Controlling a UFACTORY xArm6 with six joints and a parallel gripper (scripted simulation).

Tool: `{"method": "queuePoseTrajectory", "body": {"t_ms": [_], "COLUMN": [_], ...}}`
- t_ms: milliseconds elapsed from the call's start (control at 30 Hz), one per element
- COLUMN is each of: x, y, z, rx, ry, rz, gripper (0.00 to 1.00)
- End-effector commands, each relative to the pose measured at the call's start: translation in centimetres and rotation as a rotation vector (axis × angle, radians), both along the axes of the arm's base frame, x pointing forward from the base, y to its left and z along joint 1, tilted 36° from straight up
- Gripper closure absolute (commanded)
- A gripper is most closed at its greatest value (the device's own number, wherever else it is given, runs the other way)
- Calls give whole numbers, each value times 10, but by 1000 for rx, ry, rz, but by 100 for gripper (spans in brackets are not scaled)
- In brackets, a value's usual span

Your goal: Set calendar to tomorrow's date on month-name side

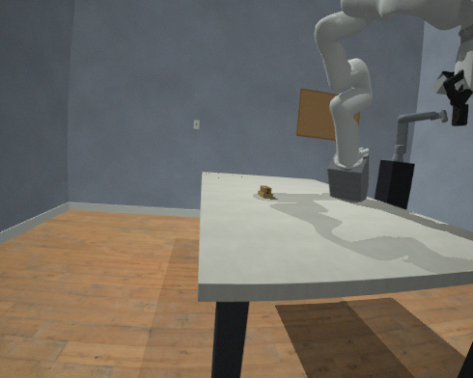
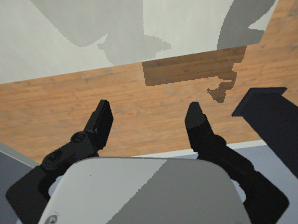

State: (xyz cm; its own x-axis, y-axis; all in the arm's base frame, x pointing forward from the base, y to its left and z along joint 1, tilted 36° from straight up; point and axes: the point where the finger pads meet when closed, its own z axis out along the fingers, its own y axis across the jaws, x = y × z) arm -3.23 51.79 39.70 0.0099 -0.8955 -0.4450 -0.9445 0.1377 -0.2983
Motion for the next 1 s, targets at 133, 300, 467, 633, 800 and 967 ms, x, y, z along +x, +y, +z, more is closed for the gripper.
{"method": "queuePoseTrajectory", "body": {"t_ms": [133, 300, 467, 633, 800, 967], "x": [-1, -1, -1, 2, 33, 74], "y": [0, 0, 0, 0, -6, -18], "z": [2, 2, 2, 1, -15, -35], "rx": [4, 4, 4, 1, -39, -86], "ry": [1, 1, 1, 3, 34, 83], "rz": [1, 1, 1, -1, -28, -68], "gripper": [0, 0, 0, 0, 0, 0]}}
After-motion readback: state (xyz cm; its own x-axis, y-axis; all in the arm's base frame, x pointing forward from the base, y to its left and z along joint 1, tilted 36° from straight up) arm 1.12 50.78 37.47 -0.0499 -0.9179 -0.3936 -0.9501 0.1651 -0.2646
